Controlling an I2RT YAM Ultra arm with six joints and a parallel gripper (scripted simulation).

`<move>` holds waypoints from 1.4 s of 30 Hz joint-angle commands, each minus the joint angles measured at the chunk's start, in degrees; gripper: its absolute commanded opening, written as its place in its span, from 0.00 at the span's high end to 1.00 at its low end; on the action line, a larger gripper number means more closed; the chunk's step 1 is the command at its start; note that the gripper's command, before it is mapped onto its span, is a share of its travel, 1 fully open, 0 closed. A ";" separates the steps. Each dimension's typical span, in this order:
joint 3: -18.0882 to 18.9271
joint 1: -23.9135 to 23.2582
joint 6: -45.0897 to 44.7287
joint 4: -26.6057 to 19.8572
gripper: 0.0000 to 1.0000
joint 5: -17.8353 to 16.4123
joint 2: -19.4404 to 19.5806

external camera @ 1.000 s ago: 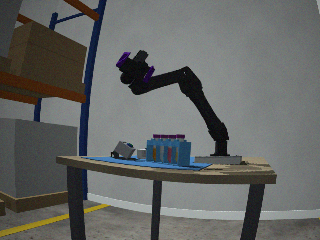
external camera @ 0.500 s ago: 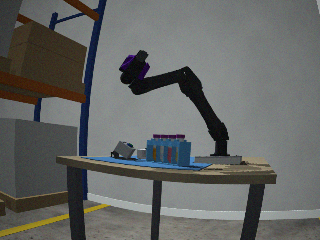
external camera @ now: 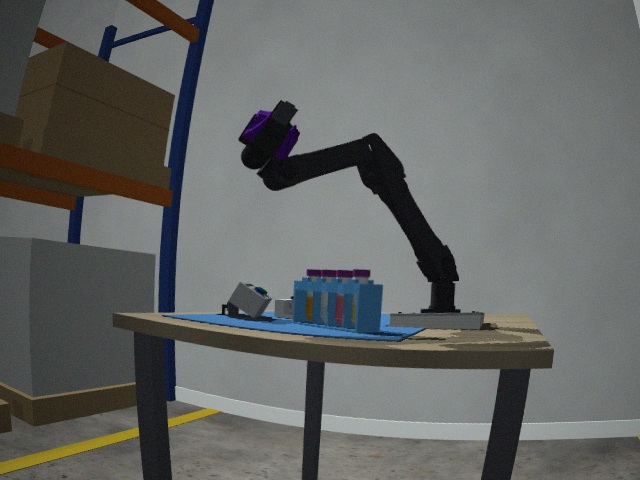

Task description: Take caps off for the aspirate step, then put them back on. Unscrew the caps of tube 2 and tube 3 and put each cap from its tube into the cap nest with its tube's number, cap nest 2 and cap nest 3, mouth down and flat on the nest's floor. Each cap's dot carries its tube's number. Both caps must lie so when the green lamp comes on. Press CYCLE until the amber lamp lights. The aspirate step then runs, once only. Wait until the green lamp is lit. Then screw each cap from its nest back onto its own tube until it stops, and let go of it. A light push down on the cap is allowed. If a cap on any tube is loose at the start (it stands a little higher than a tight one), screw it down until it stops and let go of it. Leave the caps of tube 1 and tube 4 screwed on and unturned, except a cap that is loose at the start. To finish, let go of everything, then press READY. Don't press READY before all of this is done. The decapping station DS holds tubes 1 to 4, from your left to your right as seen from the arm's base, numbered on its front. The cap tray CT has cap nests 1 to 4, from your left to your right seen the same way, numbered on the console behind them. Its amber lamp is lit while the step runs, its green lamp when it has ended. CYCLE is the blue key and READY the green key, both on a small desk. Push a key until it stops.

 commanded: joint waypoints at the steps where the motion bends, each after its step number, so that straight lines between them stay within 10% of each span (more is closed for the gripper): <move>1: 0.27 0.04 0.02 0.13 0.51 0.08 -0.51; 15: 0.27 0.04 0.02 0.13 0.51 0.08 -0.51; 42: -6.63 -5.37 -9.80 -32.68 0.51 21.59 -10.45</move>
